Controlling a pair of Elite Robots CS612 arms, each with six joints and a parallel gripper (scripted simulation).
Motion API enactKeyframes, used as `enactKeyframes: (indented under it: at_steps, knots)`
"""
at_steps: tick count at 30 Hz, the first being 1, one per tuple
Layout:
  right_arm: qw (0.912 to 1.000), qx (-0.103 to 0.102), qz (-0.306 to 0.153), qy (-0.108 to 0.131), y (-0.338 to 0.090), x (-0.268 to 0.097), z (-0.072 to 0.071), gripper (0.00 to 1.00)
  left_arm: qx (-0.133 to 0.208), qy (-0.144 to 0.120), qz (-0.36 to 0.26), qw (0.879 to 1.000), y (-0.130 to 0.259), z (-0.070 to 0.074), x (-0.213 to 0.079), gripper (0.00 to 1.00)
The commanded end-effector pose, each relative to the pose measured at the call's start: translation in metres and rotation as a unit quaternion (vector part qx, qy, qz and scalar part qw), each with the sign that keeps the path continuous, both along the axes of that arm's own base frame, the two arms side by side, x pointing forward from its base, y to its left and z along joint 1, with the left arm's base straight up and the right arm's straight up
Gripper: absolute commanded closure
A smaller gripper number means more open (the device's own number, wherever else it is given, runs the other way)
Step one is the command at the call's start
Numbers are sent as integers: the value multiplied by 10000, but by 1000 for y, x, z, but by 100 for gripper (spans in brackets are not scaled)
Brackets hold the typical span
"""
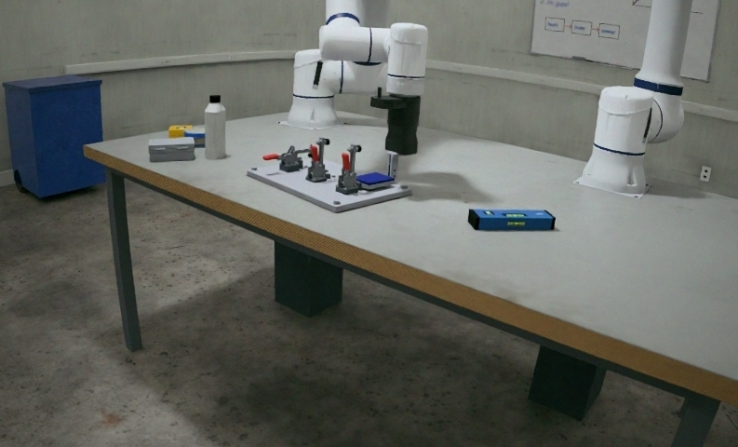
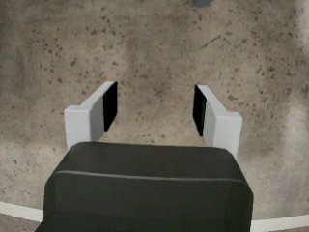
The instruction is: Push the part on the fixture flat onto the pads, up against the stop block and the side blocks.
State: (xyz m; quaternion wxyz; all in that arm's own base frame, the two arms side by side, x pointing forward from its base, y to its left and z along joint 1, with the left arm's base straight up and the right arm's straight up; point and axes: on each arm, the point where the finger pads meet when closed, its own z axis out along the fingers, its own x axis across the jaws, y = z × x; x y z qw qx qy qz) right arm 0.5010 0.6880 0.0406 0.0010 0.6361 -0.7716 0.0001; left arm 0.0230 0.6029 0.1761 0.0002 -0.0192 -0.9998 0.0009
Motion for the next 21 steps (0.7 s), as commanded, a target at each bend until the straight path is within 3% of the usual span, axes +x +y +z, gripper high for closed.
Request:
enactKeyframes:
  at_steps: [1, 21]
  knots:
    - [10000, 7, 0, -7, 1, 1, 1, 100, 9, -2, 0, 10000, 1, 1, 0, 0]
    - [10000, 7, 0, -7, 0, 5, 1, 100, 9, -2, 0, 10000, 1, 1, 0, 0]
